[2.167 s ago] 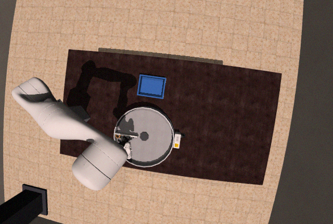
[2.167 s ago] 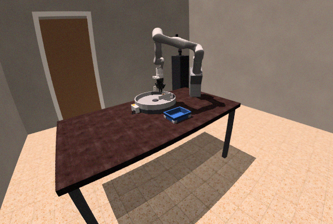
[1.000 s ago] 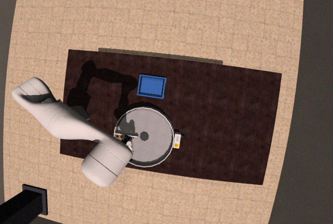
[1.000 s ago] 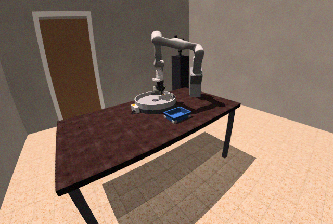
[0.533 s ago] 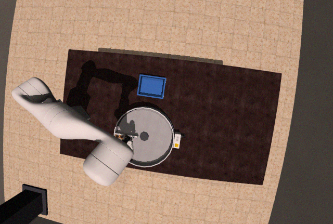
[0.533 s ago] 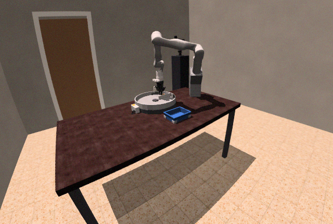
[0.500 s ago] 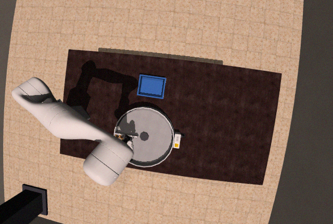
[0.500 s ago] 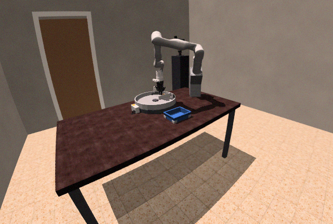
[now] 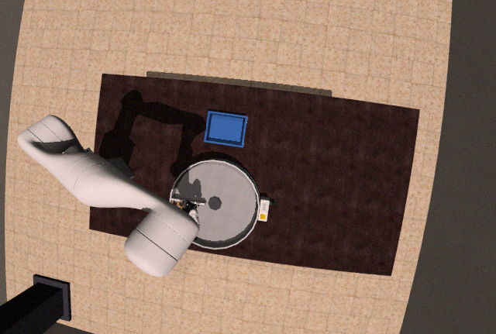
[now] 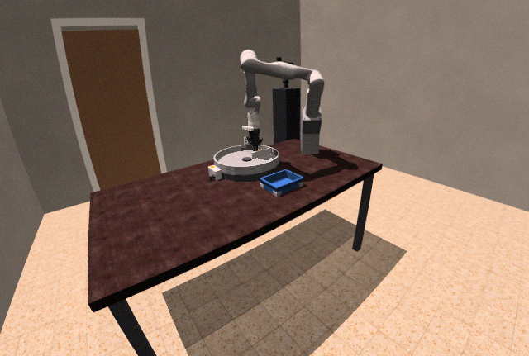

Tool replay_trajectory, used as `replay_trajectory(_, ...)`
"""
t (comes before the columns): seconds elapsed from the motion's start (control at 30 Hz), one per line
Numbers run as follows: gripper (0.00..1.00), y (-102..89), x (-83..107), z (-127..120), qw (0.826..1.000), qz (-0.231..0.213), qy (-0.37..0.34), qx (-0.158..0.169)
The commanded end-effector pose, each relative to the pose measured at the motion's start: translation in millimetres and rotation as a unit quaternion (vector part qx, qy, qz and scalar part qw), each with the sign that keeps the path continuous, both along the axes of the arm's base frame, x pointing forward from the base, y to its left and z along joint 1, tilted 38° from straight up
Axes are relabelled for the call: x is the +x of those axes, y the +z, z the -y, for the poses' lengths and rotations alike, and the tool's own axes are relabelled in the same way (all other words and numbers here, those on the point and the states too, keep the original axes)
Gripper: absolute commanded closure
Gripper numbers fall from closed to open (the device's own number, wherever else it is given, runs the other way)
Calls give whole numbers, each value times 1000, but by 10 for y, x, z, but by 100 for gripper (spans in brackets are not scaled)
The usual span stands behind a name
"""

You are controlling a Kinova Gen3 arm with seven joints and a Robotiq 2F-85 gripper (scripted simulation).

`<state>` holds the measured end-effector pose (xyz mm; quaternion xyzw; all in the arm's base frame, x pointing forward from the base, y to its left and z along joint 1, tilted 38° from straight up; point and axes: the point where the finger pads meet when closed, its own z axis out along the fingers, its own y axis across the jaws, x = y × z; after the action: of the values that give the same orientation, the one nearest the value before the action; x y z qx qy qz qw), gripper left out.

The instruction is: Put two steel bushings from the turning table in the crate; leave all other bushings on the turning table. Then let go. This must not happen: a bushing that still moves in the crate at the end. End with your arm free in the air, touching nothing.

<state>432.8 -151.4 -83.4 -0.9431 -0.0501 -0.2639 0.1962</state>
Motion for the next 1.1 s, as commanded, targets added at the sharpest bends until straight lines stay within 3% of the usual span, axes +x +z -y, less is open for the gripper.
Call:
replay_trajectory(0.0,86,-27,1,34,1000,-1,0,-6)
replay_trajectory(1.07,86,-54,29,-6,1000,0,0,-2)
